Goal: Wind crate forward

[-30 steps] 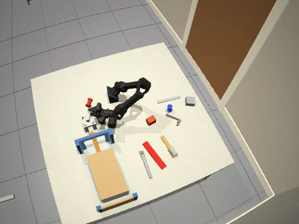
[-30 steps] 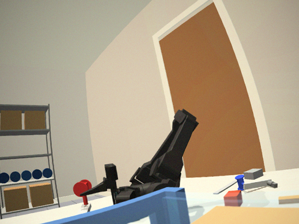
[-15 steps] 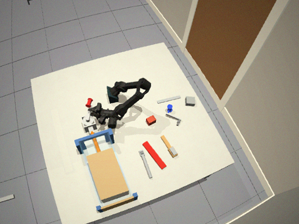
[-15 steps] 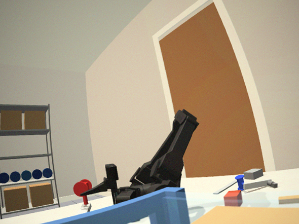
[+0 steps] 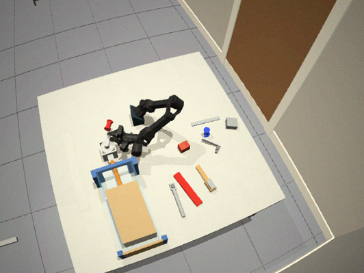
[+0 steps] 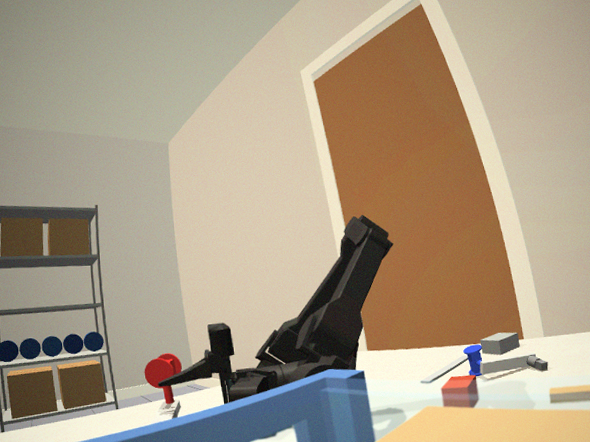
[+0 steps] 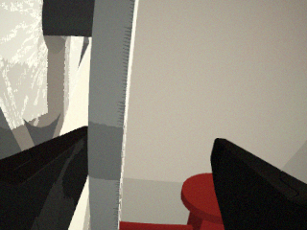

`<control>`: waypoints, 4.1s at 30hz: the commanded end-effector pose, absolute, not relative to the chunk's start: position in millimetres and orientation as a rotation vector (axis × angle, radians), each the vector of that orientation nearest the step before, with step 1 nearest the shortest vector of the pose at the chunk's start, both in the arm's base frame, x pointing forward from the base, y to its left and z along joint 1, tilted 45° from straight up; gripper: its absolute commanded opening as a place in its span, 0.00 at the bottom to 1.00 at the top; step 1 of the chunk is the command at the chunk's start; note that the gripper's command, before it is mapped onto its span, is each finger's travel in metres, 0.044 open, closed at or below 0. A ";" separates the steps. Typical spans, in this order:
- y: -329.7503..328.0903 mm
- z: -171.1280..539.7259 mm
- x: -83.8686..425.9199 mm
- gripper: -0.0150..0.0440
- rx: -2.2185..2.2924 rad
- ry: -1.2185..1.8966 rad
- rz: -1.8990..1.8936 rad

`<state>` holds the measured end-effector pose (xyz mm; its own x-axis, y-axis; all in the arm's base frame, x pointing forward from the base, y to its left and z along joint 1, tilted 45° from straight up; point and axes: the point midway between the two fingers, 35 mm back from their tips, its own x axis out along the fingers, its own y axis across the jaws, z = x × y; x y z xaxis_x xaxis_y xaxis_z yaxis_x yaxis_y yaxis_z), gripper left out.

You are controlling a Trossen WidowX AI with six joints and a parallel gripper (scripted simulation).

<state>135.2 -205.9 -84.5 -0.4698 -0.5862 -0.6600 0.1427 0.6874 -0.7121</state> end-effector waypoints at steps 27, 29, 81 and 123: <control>-209.3 -78.5 131.1 0.66 -0.348 1.877 -0.894; -209.3 -78.5 131.1 0.66 -0.348 1.877 -0.894; -143.1 -6.2 184.6 0.66 -0.332 1.866 -0.884; -227.2 6.1 148.6 1.00 0.439 1.993 -0.693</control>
<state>159.5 -222.2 24.6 -0.5102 -0.2221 -0.8309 0.3968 0.7964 -0.4565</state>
